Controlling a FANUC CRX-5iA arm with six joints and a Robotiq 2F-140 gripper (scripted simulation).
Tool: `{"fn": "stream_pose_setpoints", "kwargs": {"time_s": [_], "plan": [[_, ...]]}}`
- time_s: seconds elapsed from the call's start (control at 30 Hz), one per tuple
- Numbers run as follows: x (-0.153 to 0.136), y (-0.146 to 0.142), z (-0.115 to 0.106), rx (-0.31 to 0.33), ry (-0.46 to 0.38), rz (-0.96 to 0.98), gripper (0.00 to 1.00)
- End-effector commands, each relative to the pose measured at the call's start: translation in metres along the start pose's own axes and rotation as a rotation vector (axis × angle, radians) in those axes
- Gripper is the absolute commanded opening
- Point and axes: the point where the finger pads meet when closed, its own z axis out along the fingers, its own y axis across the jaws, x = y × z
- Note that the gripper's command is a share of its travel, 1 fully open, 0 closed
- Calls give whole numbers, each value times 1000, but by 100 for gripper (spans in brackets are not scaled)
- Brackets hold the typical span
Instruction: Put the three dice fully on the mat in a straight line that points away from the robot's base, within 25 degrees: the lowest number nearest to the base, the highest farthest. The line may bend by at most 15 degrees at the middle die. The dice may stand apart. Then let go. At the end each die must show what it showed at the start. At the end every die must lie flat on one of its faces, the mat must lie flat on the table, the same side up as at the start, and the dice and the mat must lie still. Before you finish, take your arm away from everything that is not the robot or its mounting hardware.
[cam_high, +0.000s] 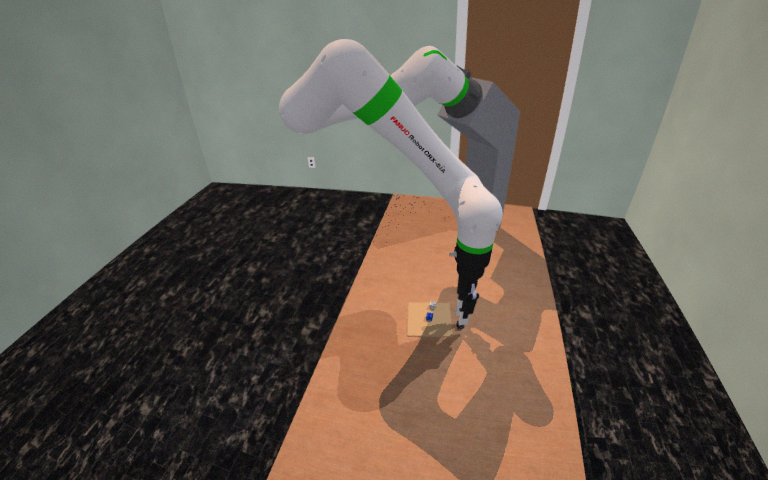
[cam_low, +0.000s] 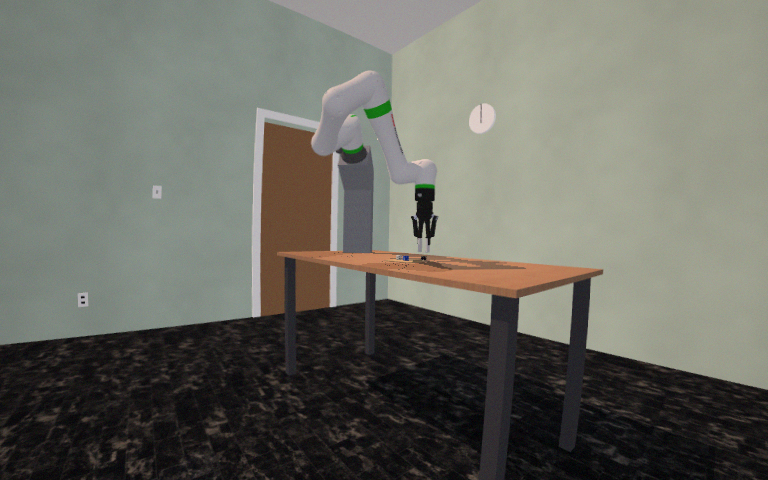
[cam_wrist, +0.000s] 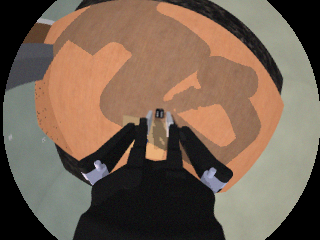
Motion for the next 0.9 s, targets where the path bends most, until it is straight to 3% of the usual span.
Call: {"fn": "stream_pose_setpoints", "kwargs": {"time_s": [0.0,0.87], "plan": [[0,0,3,0,0,0,21],[0,0,10,0,0,0,21]]}}
